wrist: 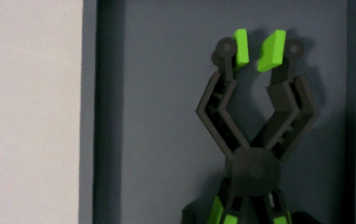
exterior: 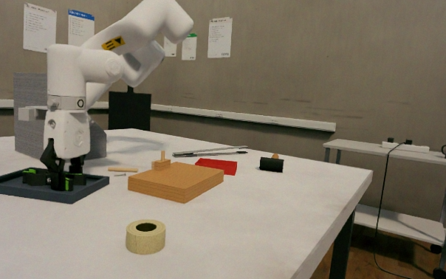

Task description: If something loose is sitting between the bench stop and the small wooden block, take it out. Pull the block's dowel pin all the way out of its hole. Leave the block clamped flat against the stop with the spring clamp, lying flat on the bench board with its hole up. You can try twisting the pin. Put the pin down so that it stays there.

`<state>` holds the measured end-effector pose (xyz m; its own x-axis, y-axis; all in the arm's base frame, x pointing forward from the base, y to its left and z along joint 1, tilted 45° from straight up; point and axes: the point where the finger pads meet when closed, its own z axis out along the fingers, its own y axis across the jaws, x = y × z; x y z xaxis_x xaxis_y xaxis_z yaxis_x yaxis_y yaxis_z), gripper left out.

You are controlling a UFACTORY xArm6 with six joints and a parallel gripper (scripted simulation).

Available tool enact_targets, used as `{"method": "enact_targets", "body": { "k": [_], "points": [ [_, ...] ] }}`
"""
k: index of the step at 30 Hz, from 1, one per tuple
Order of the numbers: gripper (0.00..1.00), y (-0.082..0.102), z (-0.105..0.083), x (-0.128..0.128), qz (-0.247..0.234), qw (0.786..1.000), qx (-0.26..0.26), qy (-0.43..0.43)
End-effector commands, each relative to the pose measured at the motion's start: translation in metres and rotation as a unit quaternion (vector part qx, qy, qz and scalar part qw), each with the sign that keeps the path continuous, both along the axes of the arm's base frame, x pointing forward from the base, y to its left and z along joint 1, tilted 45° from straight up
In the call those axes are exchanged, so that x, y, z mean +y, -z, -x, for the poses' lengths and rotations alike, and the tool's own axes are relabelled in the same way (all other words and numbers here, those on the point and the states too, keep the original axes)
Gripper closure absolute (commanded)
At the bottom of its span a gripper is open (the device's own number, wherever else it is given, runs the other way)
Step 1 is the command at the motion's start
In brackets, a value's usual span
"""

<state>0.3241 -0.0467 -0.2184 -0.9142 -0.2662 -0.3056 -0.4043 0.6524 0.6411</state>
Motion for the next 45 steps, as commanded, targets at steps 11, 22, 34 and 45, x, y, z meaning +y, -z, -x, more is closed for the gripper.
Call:
{"method": "enact_targets", "body": {
  "k": [11, 22, 34, 45],
  "points": [
    [0.54, -0.0005, 0.0009, -0.0002, -0.001, 1.0, 0.001, 0.0],
    [0.67, -0.0013, 0.001, -0.001, -0.001, 1.0, 0.001, 0.0],
    [0.73, -0.0027, 0.001, -0.0024, -0.001, 1.0, 0.001, 0.0],
    [0.73, -0.0033, 0.001, -0.0031, -0.001, 1.0, 0.001, 0.0]
  ]
}}
